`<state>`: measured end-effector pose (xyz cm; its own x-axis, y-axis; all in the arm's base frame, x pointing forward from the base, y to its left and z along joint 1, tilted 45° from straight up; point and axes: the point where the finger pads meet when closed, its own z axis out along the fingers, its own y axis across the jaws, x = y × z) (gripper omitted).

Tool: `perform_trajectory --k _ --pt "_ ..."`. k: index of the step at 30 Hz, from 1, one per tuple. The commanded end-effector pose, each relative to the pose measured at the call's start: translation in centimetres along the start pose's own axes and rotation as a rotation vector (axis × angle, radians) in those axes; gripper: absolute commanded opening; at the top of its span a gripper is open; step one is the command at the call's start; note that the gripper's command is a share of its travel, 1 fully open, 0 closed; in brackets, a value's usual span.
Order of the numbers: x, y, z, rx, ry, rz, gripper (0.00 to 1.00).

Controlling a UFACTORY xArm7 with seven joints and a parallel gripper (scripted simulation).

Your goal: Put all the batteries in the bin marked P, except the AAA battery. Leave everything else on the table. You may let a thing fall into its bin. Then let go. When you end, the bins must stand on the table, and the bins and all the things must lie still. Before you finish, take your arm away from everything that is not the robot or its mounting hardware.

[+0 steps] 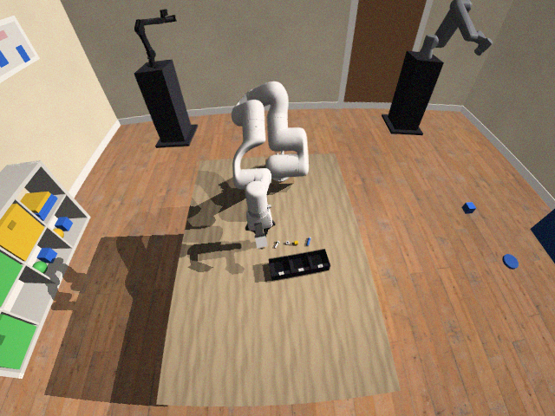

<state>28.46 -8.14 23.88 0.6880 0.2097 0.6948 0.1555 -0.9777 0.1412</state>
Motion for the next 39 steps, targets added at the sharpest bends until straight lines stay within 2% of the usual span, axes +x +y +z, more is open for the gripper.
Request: perform_trajectory --k 1,19,39 --pt "0.1 0.1 -0.1 -0.002 0.002 0.001 0.28" --pt "0.4 0.3 6.2 -0.001 0.002 0.0 0.28" --pt "0.3 0.2 6.2 -0.001 0.001 0.0 0.28"
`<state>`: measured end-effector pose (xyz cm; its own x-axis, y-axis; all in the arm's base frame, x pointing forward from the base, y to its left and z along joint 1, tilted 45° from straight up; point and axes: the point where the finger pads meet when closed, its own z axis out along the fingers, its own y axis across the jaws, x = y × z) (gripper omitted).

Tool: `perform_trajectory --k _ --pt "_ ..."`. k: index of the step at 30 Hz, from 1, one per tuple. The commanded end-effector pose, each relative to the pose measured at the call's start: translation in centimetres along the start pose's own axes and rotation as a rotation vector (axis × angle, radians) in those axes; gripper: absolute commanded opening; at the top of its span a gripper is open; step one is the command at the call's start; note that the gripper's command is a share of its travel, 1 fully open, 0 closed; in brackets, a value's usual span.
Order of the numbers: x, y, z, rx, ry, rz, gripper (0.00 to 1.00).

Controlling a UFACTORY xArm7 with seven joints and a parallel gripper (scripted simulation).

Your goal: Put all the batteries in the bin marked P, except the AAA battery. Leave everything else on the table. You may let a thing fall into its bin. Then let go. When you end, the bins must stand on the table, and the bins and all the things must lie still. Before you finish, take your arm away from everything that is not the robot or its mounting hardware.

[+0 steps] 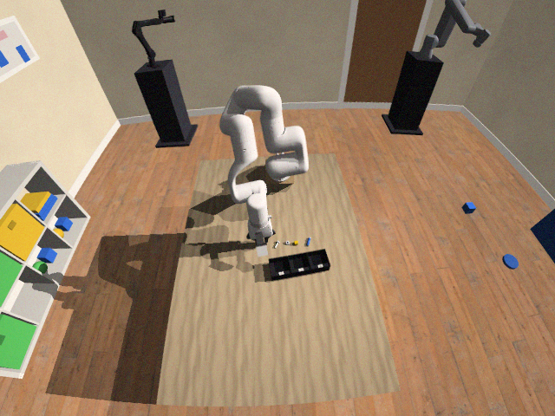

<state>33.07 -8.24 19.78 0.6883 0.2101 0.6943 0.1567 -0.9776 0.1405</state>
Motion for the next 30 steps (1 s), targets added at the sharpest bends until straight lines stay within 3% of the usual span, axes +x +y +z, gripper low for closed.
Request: perform_trajectory --k 1,30 --pt "-0.1 0.0 0.0 -0.003 0.002 0.0 0.28" --pt "-0.2 -0.2 1.2 -0.002 0.002 0.0 0.28"
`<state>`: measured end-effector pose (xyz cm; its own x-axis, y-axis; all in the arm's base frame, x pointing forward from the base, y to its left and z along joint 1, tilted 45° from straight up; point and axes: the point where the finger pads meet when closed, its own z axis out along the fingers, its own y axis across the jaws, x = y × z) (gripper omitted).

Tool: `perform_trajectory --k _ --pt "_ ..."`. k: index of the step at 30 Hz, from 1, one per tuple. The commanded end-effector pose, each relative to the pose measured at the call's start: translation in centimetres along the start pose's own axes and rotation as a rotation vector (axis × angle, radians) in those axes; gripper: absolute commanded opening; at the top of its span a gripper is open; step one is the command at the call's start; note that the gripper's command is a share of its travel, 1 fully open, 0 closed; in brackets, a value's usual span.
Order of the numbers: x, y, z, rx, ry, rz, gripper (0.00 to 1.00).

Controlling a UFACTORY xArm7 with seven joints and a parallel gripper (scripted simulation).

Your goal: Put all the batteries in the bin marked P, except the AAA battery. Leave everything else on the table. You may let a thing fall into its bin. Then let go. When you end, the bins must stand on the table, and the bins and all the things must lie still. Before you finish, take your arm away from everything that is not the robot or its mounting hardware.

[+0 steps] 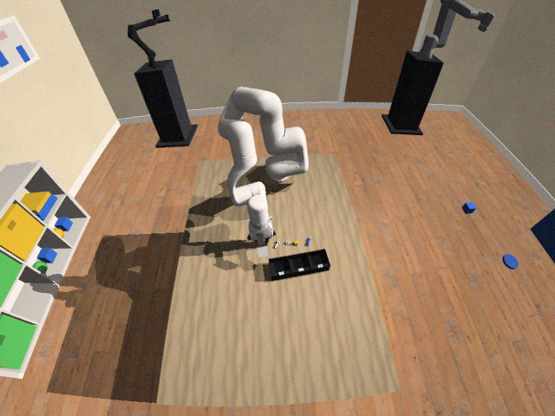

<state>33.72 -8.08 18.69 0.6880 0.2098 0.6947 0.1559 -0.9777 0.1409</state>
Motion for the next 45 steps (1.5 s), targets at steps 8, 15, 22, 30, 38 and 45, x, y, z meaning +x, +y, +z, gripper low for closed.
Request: perform_trajectory --k 8,15,22,30,38,45 --pt "0.1 0.1 0.0 -0.002 0.002 0.0 0.0" --pt "0.1 0.1 0.0 -0.002 0.002 0.0 0.0" --pt "0.1 0.1 0.0 -0.002 0.002 0.0 0.0" --pt "0.1 0.1 0.0 -0.002 0.002 0.0 0.0" --pt "0.1 0.1 -1.7 -0.002 0.002 0.0 0.0" --pt "0.1 0.1 -3.3 -0.002 0.002 0.0 0.0"
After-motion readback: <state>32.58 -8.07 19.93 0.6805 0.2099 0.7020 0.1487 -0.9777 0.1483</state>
